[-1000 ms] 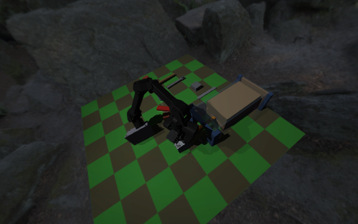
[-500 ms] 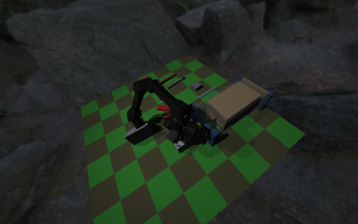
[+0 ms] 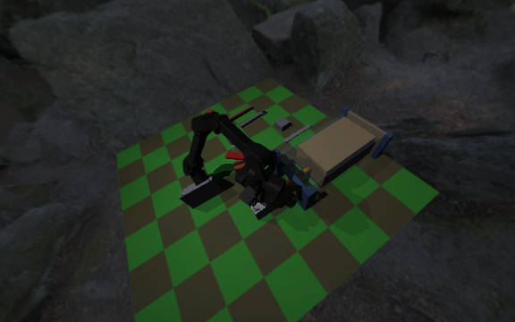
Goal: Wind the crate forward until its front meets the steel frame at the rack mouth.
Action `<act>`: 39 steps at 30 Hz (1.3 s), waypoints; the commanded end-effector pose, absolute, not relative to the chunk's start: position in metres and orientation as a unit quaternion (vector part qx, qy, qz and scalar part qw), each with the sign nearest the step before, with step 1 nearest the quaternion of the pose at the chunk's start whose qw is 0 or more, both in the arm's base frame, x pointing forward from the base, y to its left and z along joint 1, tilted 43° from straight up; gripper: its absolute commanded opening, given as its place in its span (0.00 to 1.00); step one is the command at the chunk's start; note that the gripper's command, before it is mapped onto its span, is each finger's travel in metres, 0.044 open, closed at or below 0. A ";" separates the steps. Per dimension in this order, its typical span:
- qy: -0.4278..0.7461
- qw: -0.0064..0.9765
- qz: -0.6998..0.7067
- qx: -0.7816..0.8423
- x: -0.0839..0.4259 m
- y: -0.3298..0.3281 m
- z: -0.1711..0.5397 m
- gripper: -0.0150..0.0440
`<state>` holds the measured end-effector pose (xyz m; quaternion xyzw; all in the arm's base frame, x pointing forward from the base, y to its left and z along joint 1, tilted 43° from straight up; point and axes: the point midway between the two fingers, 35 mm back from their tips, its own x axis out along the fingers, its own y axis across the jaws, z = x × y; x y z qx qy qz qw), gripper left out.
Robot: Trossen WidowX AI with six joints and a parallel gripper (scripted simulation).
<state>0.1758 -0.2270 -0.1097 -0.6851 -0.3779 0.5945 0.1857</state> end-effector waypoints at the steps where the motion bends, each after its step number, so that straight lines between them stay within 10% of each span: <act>1: -0.273 0.303 0.621 -0.669 0.181 -0.229 -0.116 0.25; 39: -0.307 0.265 0.611 -0.680 0.179 -0.227 -0.115 0.25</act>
